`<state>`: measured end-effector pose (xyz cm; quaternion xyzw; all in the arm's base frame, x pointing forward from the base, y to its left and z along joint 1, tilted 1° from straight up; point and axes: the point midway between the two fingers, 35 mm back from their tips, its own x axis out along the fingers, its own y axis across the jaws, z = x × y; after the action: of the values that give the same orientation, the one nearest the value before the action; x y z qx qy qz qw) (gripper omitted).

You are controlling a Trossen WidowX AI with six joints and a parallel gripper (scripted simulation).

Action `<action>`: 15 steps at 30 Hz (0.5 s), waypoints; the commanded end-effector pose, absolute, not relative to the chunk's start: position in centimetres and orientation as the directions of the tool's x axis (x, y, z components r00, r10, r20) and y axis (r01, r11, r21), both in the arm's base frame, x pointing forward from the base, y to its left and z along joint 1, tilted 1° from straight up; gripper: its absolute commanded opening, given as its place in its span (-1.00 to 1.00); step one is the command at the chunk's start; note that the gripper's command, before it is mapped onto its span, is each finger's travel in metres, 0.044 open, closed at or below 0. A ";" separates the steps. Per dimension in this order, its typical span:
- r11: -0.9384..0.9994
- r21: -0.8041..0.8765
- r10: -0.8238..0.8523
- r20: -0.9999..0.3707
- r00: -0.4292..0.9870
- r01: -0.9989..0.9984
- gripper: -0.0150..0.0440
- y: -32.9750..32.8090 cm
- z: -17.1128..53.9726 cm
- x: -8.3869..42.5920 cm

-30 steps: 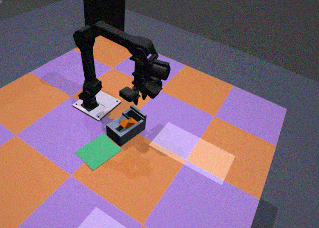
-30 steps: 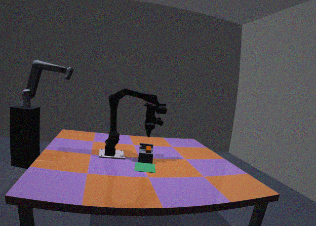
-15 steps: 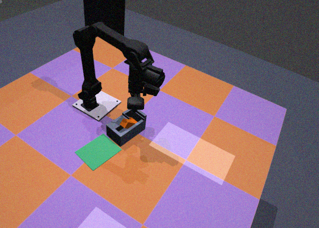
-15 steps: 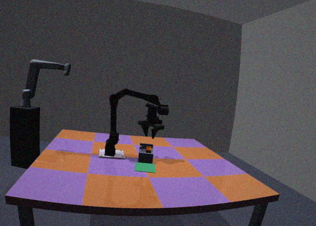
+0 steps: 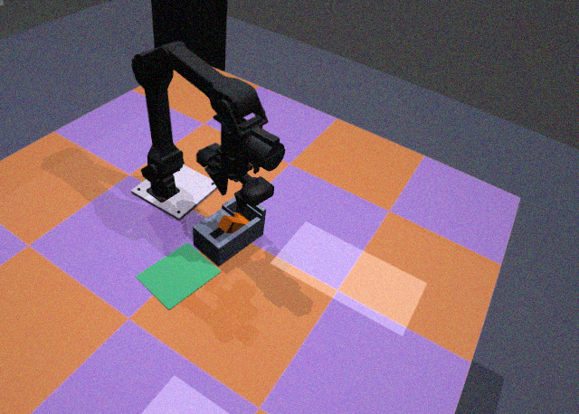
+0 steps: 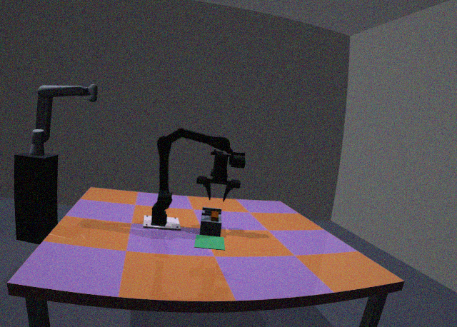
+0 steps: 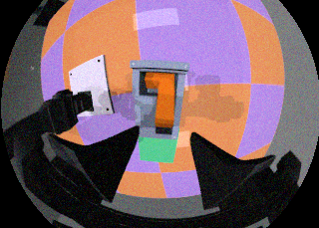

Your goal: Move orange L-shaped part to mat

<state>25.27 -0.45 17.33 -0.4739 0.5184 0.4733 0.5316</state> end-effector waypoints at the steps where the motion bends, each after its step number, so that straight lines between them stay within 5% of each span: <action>1: 0.054 -0.016 0.007 -1.000 0.016 -0.998 0.46 -0.7 17.2 25.3; 15: 0.054 -0.016 0.007 -1.000 0.016 -0.998 0.46 -0.7 13.8 25.4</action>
<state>25.52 -0.60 14.39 -0.4880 0.5049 0.4825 0.5235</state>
